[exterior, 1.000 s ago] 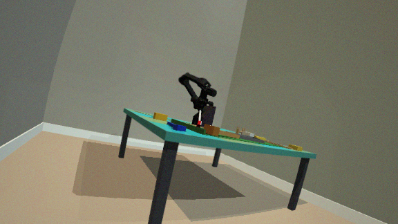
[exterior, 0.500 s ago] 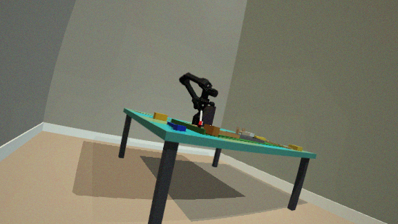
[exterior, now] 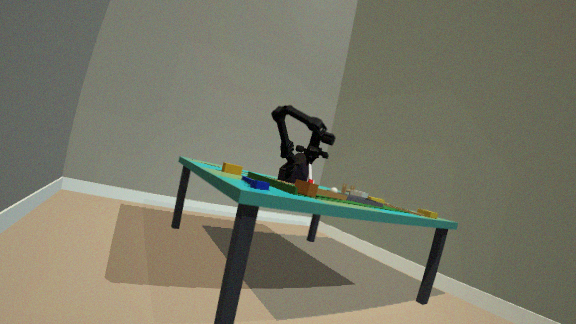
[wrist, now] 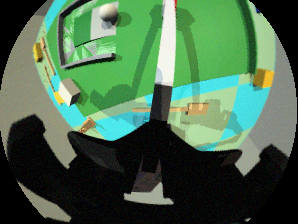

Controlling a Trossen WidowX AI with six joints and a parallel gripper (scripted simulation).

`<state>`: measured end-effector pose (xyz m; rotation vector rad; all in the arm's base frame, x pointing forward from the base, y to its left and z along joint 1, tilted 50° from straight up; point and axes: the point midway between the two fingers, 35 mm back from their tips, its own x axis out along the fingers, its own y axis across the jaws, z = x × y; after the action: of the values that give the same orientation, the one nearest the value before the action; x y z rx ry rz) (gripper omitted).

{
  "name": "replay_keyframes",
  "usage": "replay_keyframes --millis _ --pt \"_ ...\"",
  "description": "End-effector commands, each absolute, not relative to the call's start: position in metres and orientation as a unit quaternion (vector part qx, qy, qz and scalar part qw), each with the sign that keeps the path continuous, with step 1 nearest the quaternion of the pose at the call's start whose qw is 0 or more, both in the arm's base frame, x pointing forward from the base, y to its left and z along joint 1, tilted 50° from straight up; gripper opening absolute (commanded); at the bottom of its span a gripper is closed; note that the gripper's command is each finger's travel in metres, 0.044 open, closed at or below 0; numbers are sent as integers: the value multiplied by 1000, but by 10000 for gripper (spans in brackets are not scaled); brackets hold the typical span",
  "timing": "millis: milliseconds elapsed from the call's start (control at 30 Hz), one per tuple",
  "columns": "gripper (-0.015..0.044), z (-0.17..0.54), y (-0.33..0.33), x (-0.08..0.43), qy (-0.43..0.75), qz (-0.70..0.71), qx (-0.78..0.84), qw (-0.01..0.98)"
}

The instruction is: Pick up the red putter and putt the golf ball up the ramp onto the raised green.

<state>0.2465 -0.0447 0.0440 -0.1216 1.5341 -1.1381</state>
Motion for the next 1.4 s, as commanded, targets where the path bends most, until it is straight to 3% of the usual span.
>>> replay_keyframes --millis 0,300,1367 --pt "0 50 -33 252 653 -485 -48 580" --pt "0 79 1 256 653 -485 -48 580" --pt "0 74 -5 255 654 -483 -52 579"
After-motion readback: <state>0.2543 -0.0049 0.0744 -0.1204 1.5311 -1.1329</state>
